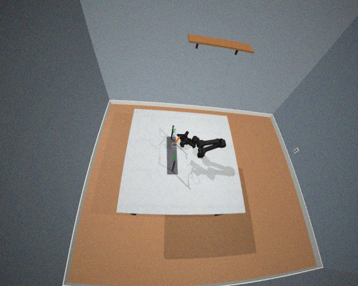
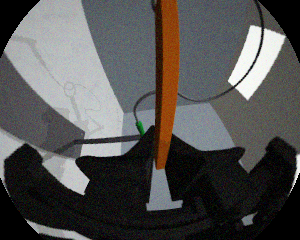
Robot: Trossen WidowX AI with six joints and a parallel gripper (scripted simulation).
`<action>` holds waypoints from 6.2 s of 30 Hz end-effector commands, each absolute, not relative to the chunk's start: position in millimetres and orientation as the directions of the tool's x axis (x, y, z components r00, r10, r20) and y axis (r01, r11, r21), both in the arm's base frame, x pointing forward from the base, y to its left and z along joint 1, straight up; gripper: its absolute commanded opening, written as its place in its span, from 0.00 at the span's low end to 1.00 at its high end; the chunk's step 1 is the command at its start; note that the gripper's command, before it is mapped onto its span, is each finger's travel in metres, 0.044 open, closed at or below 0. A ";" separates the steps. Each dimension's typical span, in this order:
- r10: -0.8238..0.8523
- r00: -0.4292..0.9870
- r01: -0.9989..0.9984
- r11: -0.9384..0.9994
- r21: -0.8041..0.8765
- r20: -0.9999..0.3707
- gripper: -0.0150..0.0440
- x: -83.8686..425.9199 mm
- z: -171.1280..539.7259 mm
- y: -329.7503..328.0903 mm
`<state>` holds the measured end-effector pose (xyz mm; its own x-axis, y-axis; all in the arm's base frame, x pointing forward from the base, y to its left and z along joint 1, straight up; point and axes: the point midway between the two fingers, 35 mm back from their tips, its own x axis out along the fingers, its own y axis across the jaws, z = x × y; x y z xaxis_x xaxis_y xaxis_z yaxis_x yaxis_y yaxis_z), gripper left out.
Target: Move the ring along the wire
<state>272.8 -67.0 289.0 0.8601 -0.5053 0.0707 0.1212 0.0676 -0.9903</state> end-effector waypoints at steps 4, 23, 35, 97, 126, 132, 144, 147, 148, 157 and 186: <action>-0.509 0.861 0.107 0.228 -0.968 -0.024 0.00 272.7 262.0 -62.6; -0.418 0.873 0.087 0.639 -0.764 -0.251 0.00 275.1 200.9 -29.6; -0.304 0.900 0.076 0.814 -0.576 -0.311 0.00 281.5 173.5 -1.9; -0.071 0.895 0.062 0.997 -0.034 -0.440 0.00 275.8 148.3 124.3; -0.072 0.897 0.064 0.997 -0.033 -0.437 0.00 274.6 146.1 149.5; -0.072 0.897 0.064 0.997 -0.033 -0.437 0.00 274.7 136.9 149.9; -0.072 0.897 0.064 0.997 -0.033 -0.437 0.00 274.7 132.8 150.0; -0.072 0.897 0.064 0.997 -0.033 -0.437 0.00 274.7 132.8 150.0; -0.072 0.897 0.064 0.997 -0.033 -0.437 0.00 274.7 132.8 150.0; -0.070 0.897 0.061 0.998 -0.033 -0.437 0.04 274.9 133.7 150.6; -0.072 0.895 0.064 0.997 -0.032 -0.441 0.53 229.6 154.1 153.8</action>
